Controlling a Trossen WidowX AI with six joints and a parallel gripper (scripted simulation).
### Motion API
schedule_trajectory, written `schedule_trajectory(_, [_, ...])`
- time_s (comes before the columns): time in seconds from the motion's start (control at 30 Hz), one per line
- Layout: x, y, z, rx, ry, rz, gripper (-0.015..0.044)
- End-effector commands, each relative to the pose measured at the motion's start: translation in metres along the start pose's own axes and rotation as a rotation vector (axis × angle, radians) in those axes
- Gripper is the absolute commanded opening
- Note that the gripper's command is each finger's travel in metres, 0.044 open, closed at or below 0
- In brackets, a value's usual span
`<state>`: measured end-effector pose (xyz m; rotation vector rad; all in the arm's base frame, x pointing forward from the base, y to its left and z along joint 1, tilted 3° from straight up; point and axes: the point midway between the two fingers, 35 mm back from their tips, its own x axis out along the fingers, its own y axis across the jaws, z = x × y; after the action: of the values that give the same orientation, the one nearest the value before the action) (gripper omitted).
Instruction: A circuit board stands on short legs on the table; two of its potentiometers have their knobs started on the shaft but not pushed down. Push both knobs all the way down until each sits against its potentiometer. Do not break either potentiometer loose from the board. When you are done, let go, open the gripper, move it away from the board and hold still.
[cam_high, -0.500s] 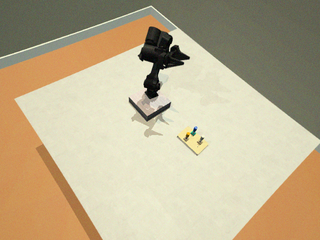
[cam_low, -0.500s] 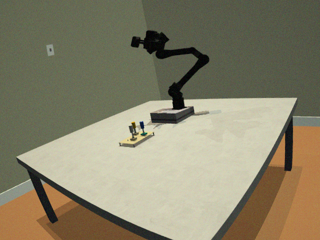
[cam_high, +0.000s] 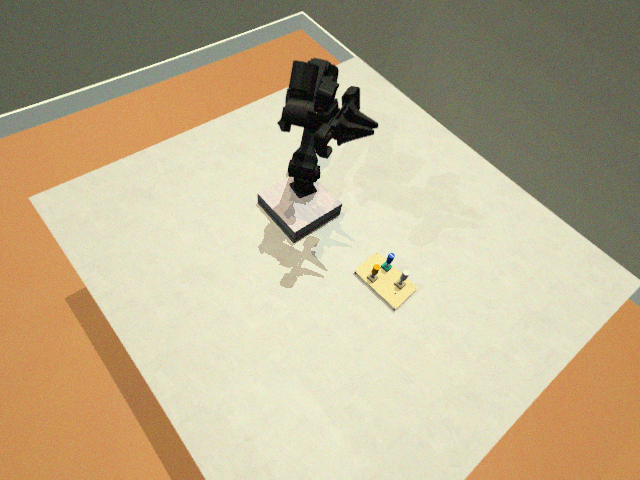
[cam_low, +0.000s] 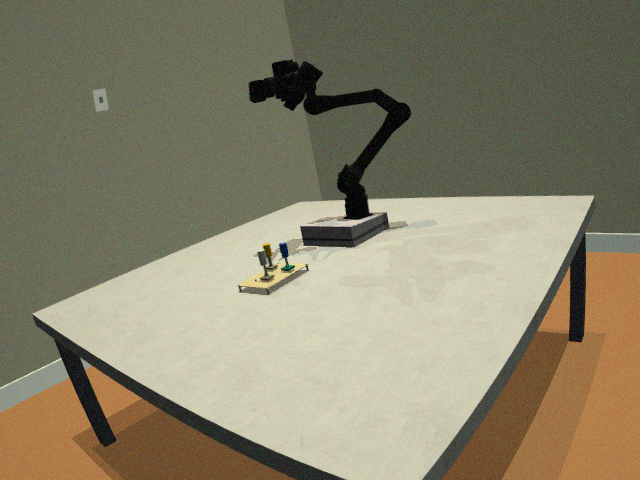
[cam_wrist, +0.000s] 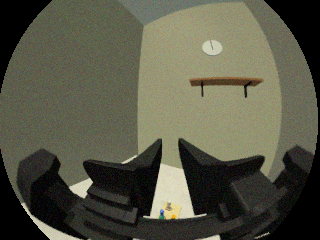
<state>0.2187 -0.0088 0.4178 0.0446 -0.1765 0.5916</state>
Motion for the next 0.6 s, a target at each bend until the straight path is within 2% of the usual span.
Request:
schedule_trajectory(0.0, [0.01,-0.018,0.0,0.159,-0.012,-0.023,0.0])
schedule_trajectory(0.57, [0.056,-0.073,-0.03,0.714,0.028,-0.138,0.0])
